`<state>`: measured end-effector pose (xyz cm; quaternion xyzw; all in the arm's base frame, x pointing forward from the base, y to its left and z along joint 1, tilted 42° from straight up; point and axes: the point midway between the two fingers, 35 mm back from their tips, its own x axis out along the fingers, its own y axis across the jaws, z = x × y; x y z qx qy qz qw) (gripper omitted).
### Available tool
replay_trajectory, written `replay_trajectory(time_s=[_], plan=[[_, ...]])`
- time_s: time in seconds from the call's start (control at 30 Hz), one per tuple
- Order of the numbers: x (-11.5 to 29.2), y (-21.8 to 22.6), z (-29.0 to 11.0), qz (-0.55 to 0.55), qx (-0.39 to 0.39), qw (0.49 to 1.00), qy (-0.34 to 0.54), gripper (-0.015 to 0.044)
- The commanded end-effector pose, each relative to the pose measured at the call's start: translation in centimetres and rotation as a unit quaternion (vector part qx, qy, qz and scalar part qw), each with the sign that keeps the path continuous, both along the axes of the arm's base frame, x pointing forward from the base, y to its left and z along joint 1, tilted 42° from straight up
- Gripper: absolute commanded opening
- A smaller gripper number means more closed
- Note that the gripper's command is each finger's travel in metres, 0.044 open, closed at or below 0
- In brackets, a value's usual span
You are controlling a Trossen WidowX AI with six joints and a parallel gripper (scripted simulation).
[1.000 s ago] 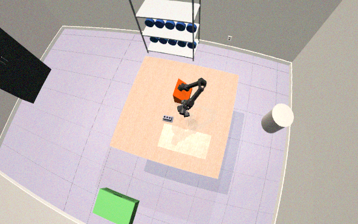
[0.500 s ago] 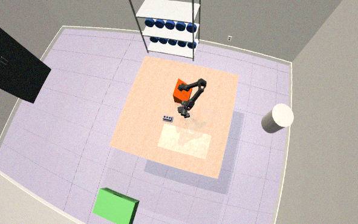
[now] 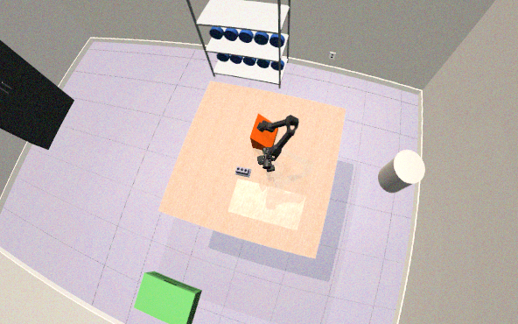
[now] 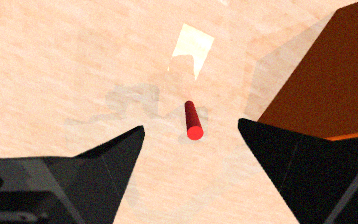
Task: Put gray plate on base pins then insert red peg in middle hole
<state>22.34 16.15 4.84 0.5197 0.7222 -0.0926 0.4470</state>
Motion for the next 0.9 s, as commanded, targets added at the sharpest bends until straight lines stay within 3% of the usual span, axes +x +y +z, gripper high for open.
replay_trajectory(time_s=[0.0, 0.47, 0.87], plan=[[-0.2, 0.5, -0.7, -0.001, -0.003, 1.0, 0.004, 0.044], [-0.5, 1.8, -2.1, -0.002, -0.001, 1.0, 0.004, 0.044], [-0.5, 1.8, -2.1, -0.002, -0.001, 1.0, 0.004, 0.0125]])
